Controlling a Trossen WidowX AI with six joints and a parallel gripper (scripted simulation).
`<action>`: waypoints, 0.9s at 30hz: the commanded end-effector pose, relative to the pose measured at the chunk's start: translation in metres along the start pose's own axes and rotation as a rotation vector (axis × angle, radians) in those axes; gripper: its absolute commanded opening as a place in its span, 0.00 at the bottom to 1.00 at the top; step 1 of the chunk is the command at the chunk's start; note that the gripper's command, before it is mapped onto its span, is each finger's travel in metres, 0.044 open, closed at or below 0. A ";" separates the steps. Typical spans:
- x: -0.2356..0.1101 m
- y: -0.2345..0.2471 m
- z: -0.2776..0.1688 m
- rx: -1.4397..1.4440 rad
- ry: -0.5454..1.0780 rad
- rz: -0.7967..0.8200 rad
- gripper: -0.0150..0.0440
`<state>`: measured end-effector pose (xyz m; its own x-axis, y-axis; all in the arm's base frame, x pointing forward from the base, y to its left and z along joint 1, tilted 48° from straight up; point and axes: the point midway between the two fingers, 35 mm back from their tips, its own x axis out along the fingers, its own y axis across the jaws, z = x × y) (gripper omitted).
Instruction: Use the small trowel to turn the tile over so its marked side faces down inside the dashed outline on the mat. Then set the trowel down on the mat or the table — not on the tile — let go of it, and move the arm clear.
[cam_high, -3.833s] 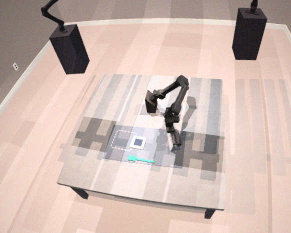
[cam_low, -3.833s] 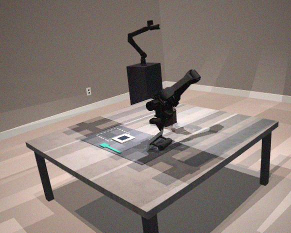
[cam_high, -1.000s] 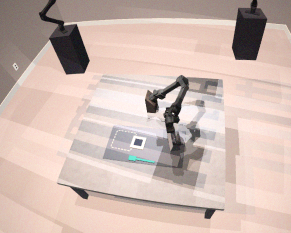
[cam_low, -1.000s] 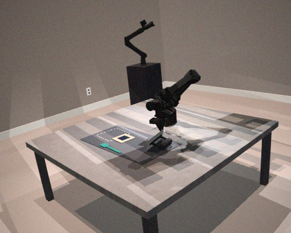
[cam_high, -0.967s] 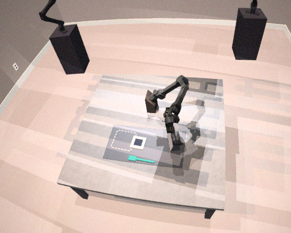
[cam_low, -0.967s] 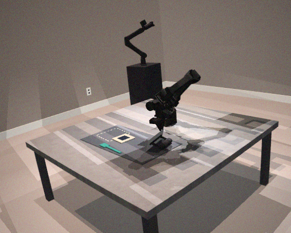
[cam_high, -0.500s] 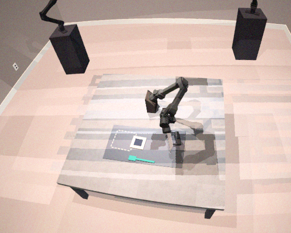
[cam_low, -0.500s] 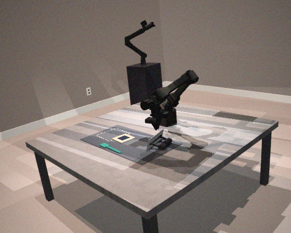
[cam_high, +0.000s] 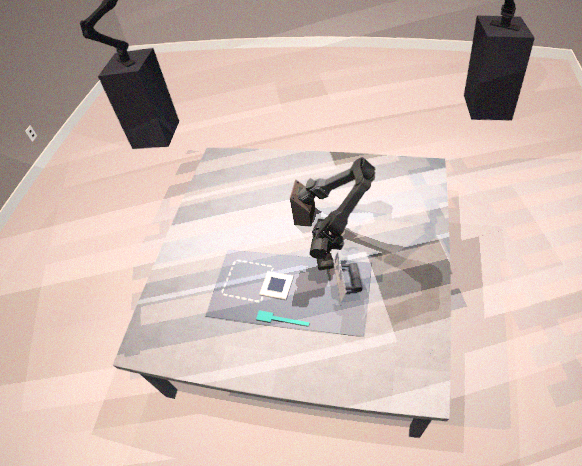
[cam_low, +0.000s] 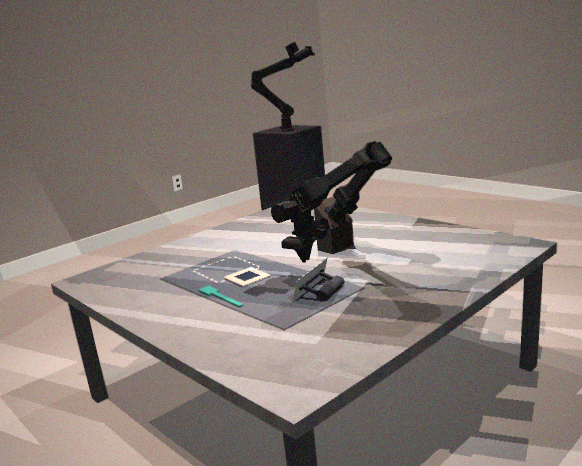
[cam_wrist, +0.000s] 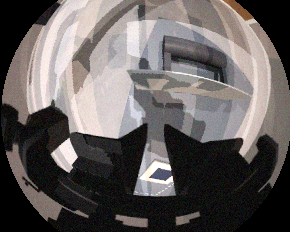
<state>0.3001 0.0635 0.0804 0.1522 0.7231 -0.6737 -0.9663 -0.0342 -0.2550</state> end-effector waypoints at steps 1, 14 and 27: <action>0.008 0.004 -0.011 0.011 -0.005 0.010 0.42; -0.017 0.004 -0.003 0.010 -0.005 0.008 0.42; -0.022 0.003 0.013 0.198 0.000 0.013 0.42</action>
<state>0.2903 0.0511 0.0958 0.1343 0.7273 -0.6730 -0.9882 0.0479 -0.1455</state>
